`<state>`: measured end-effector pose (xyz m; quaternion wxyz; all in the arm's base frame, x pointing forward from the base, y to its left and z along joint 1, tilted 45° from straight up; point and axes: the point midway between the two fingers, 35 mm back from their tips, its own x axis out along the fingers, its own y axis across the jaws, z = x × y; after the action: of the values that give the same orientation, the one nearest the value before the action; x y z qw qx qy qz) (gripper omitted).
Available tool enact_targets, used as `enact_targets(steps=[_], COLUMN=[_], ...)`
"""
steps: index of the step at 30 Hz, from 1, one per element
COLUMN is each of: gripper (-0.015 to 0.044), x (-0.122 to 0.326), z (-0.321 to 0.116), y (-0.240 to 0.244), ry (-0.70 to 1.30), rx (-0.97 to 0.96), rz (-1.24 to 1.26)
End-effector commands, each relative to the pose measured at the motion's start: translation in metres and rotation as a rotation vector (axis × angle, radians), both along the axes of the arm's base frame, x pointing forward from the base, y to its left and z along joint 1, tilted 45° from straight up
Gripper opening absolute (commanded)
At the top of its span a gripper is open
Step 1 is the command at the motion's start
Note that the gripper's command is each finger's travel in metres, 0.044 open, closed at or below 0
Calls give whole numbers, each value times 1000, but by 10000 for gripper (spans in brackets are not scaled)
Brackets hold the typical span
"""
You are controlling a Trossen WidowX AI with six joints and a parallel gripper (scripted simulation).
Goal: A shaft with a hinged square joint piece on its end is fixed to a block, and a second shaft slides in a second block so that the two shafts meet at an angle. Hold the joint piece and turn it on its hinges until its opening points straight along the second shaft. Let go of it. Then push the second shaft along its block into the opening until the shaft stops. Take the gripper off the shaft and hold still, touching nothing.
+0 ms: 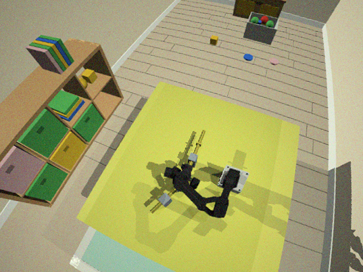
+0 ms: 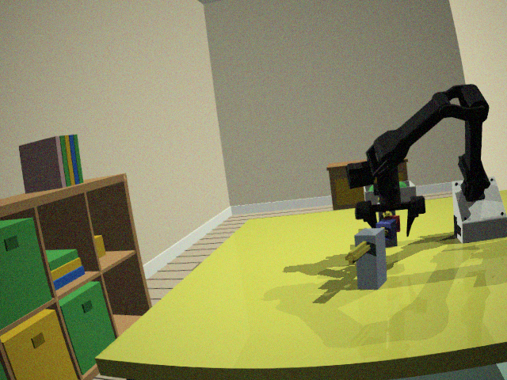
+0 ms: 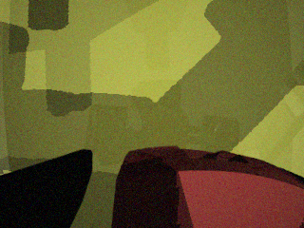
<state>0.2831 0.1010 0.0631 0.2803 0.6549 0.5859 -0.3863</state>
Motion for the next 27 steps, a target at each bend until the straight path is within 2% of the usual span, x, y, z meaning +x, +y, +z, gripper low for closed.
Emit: enact_targets(steps=[1,12,27], gripper=[440,440,440], x=[0,-1,-2], z=[0,0,14], y=[0,-1,-23], ry=[0,2,-70], rx=[0,19,448], rz=[0,2,-50])
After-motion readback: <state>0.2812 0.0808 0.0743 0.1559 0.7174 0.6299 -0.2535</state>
